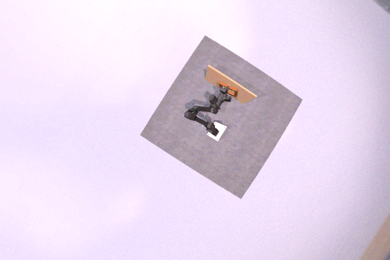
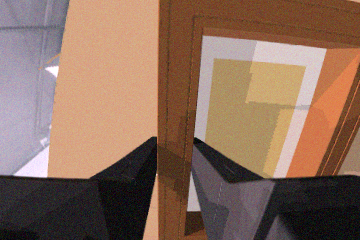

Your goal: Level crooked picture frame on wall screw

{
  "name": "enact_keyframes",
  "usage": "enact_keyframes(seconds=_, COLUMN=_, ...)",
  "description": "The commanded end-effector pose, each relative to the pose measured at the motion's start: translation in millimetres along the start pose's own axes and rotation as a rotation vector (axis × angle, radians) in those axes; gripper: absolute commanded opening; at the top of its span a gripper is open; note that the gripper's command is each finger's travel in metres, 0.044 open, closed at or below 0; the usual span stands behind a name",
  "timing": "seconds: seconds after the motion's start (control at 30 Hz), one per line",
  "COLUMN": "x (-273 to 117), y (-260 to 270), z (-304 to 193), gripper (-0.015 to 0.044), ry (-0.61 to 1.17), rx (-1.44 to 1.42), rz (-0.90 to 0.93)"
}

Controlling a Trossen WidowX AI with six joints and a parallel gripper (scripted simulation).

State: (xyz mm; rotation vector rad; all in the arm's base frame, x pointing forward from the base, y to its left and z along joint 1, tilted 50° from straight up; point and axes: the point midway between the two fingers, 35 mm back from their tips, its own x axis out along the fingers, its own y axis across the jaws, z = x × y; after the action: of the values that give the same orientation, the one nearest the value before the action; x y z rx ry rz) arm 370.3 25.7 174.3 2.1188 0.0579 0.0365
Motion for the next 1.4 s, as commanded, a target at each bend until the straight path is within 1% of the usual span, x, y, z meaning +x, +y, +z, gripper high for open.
enact_keyframes(seconds=0.0, x=-0.3, y=0.6, z=1.4, gripper=0.0, ry=-0.007, rx=0.003, rz=0.011)
enact_keyframes(seconds=1.03, x=0.1, y=-3.4, z=0.4, gripper=0.0, ry=-0.003, rx=0.005, rz=0.006)
enact_keyframes(seconds=1.2, x=0.1, y=-3.7, z=0.6, gripper=0.0, ry=-0.003, rx=0.079, rz=0.007)
enact_keyframes(seconds=1.37, x=0.1, y=-3.8, z=0.7, gripper=0.0, ry=-0.003, rx=0.089, rz=0.007)
